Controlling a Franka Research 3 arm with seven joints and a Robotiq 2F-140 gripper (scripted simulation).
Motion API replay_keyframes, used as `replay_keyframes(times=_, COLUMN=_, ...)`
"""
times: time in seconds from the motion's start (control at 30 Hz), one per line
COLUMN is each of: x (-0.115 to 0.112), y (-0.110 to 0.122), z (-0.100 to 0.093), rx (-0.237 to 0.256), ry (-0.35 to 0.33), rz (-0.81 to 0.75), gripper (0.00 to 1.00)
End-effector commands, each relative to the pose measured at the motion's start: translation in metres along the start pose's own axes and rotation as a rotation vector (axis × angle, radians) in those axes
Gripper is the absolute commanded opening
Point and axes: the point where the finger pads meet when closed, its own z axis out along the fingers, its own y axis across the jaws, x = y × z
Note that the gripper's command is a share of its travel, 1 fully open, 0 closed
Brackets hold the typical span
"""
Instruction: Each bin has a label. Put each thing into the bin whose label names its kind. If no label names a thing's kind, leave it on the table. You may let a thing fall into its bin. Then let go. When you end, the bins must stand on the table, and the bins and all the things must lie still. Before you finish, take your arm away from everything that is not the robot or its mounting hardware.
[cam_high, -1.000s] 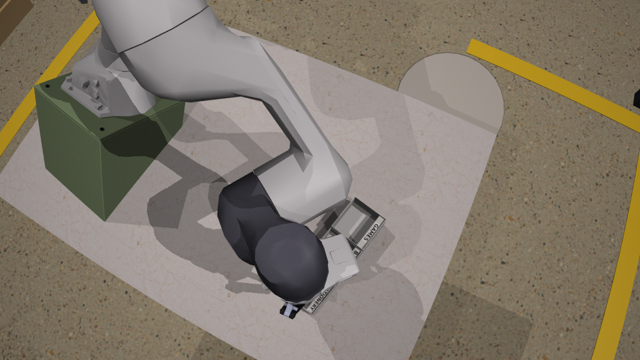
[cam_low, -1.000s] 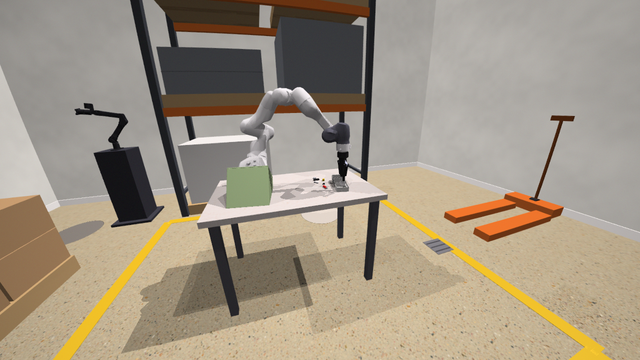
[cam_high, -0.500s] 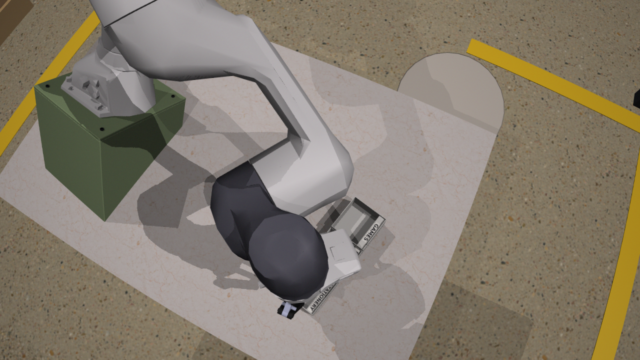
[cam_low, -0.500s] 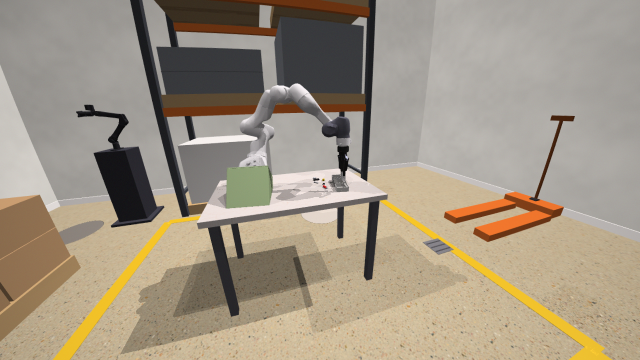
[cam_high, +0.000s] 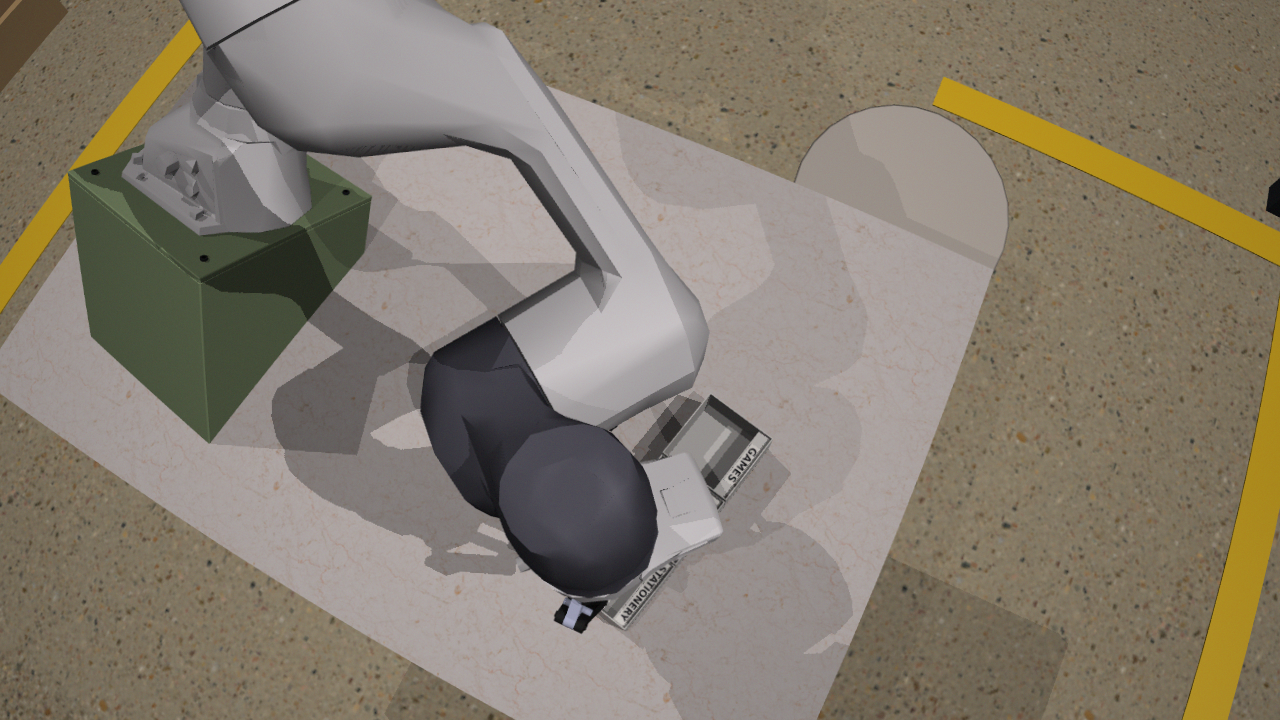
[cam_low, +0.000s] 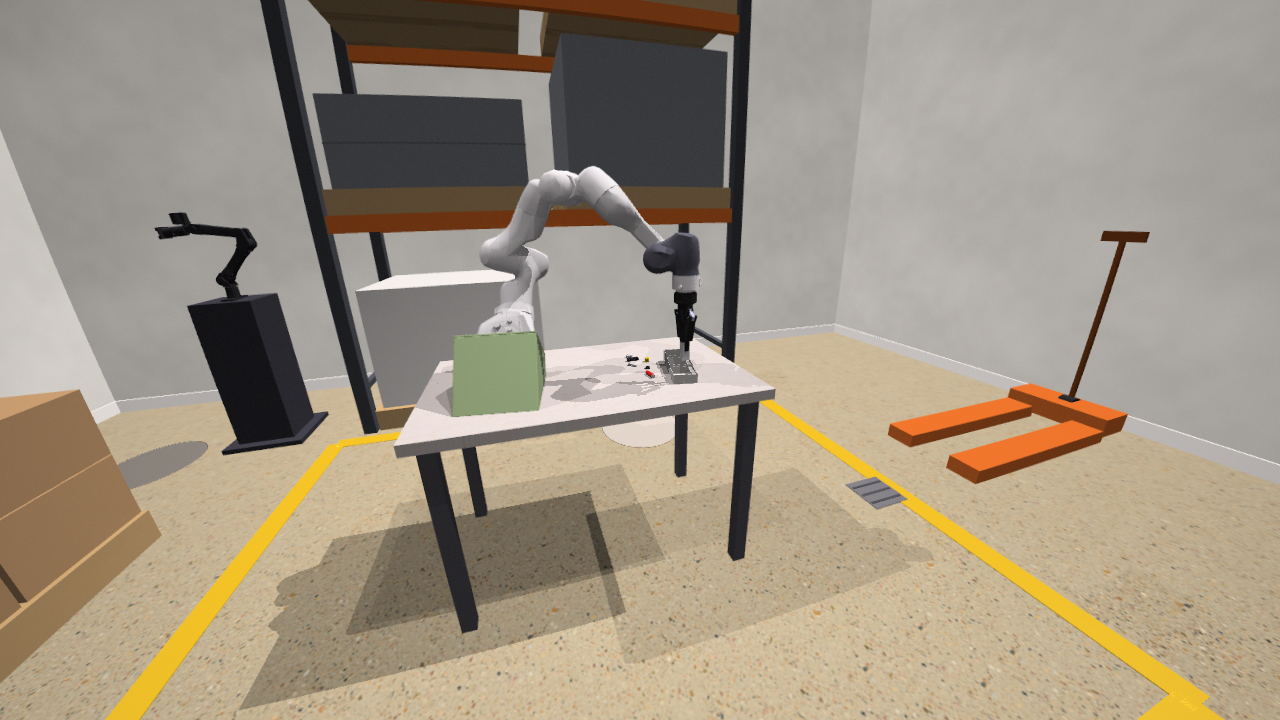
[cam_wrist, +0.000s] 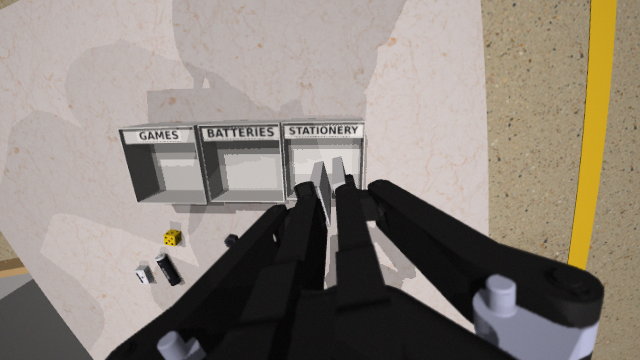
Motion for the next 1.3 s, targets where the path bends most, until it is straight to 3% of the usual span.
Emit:
replay_keyframes(times=0.0, x=0.003, y=-0.014, z=-0.001, rx=0.003, ry=0.000, rz=-0.001, gripper=0.05)
replay_keyframes(times=0.07, x=0.003, y=-0.014, z=-0.001, rx=0.003, ry=0.000, rz=-0.001, gripper=0.05)
replay_keyframes(times=0.53, x=0.020, y=-0.081, z=-0.001, rx=0.003, ry=0.000, rz=-0.001, gripper=0.05)
replay_keyframes(times=0.77, x=0.020, y=-0.081, z=-0.001, rx=0.003, ry=0.000, rz=-0.001, gripper=0.05)
replay_keyframes(times=1.27, x=0.020, y=-0.081, z=0.034, rx=0.003, ry=0.000, rz=-0.001, gripper=0.05)
